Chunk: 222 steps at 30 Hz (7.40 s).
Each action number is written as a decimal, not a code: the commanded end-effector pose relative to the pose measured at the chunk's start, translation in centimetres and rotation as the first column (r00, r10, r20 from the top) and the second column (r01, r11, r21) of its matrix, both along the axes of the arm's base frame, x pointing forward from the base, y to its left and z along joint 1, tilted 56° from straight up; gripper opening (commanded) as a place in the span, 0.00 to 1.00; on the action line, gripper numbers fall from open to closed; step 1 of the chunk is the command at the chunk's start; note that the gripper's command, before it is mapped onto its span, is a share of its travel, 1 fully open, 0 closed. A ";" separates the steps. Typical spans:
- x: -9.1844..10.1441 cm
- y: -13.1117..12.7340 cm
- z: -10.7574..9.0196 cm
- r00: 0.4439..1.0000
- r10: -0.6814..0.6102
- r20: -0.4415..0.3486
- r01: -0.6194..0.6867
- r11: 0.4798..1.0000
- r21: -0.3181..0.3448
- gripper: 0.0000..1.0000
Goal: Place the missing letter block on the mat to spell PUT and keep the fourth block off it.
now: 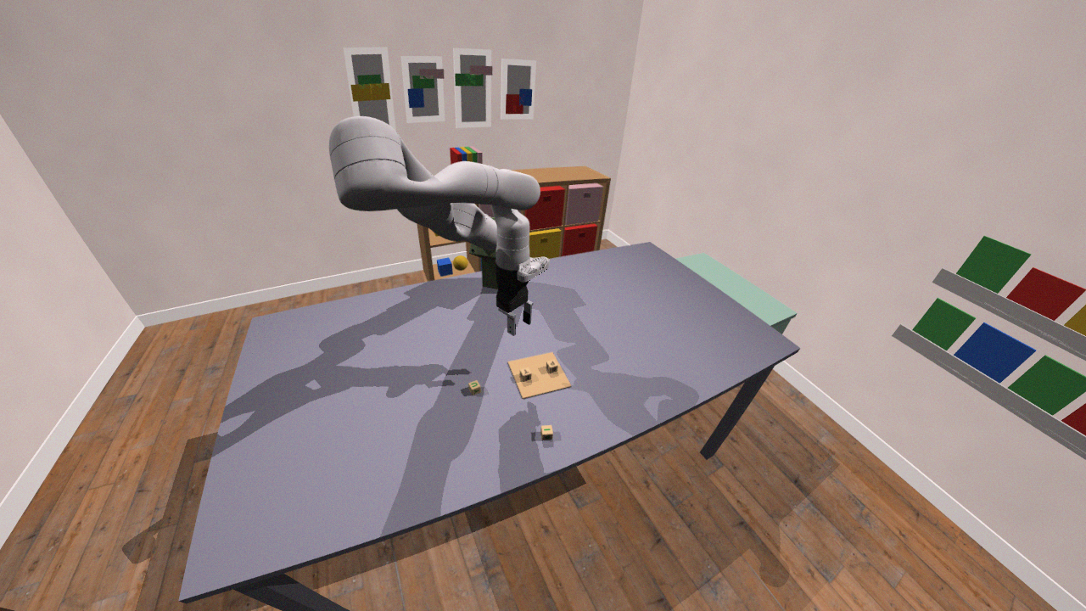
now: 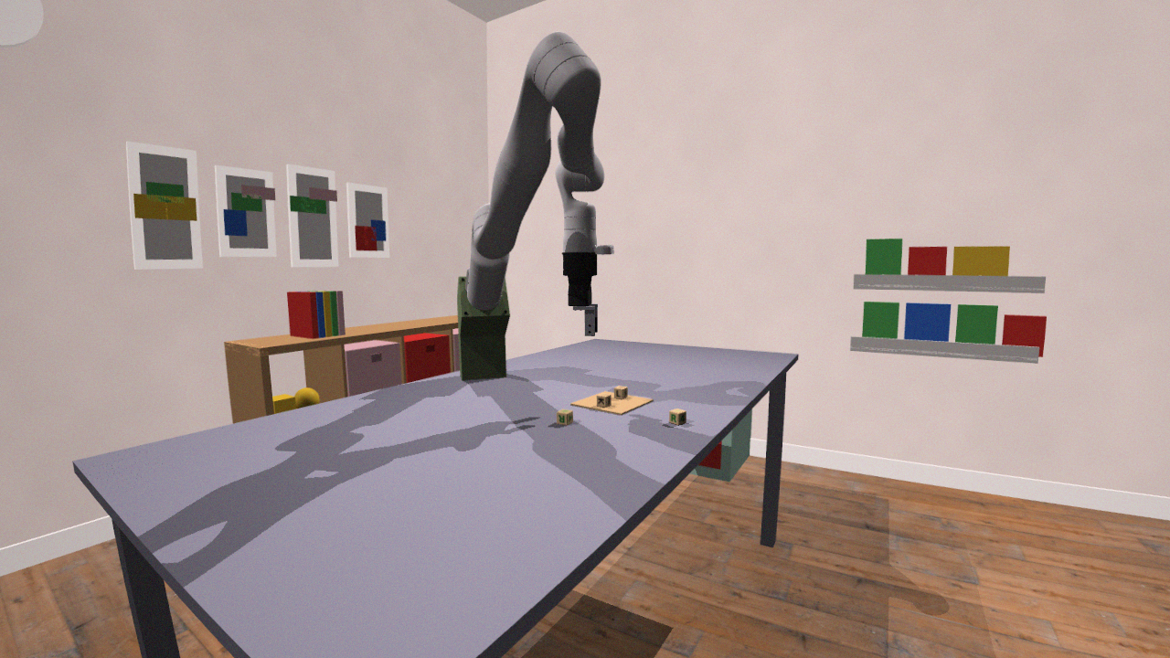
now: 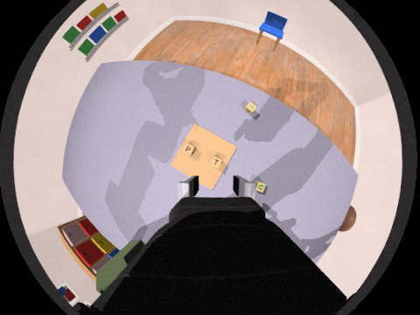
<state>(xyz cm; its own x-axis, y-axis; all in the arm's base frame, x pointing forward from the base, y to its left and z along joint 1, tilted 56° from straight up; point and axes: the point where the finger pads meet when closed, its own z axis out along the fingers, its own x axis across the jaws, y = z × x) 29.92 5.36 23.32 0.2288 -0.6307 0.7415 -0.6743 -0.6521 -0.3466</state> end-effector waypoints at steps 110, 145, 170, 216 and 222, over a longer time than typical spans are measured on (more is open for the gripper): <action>18.9 0.0 8.5 1.000 0.015 0.011 -0.014 1.000 -0.017 1.00; 13.8 -12.3 8.2 0.952 0.253 -0.174 -0.293 0.916 -0.274 1.00; 5.3 -17.0 4.3 0.843 0.323 -0.430 -0.503 0.756 -0.418 1.00; 5.3 -17.0 4.3 0.843 0.323 -0.431 -0.504 0.756 -0.418 1.00; 5.3 -17.0 4.3 0.843 0.323 -0.431 -0.504 0.756 -0.418 1.00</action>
<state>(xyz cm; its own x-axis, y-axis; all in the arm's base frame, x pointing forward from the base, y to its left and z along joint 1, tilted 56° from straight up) 35.83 -11.28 28.20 0.6424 0.0232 0.7660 -0.3010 -0.9115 0.2801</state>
